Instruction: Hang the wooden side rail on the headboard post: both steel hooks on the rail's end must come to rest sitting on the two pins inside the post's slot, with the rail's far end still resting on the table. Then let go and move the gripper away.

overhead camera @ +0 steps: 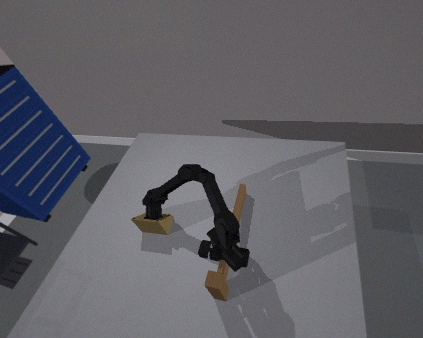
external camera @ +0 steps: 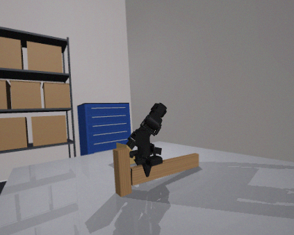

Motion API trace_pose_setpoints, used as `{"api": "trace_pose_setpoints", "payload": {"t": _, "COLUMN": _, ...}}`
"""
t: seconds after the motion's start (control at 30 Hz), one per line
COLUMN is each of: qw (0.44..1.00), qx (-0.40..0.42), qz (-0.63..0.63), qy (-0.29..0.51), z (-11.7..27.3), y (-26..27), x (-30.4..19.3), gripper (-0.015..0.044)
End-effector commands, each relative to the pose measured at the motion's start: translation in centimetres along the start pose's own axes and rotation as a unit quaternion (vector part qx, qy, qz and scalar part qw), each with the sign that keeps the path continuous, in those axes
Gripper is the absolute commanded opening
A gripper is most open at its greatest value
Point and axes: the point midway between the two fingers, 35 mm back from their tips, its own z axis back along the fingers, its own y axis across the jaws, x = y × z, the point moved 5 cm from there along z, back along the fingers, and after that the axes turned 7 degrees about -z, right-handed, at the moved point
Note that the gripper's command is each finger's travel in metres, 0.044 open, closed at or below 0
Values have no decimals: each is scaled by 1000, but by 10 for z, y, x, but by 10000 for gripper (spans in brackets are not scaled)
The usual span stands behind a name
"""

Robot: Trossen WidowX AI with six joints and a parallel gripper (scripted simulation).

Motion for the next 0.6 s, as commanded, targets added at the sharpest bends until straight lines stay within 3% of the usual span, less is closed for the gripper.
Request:
{"api": "trace_pose_setpoints", "payload": {"t": 0.0, "qw": 1000, "qx": -6, "qz": 4, "qy": 4, "z": 6, "y": -2, "x": -2, "gripper": 0}}
{"api": "trace_pose_setpoints", "payload": {"t": 0.57, "qw": 1000, "qx": -6, "qz": 4, "qy": 4, "z": 7, "y": -4, "x": -3, "gripper": 0}}
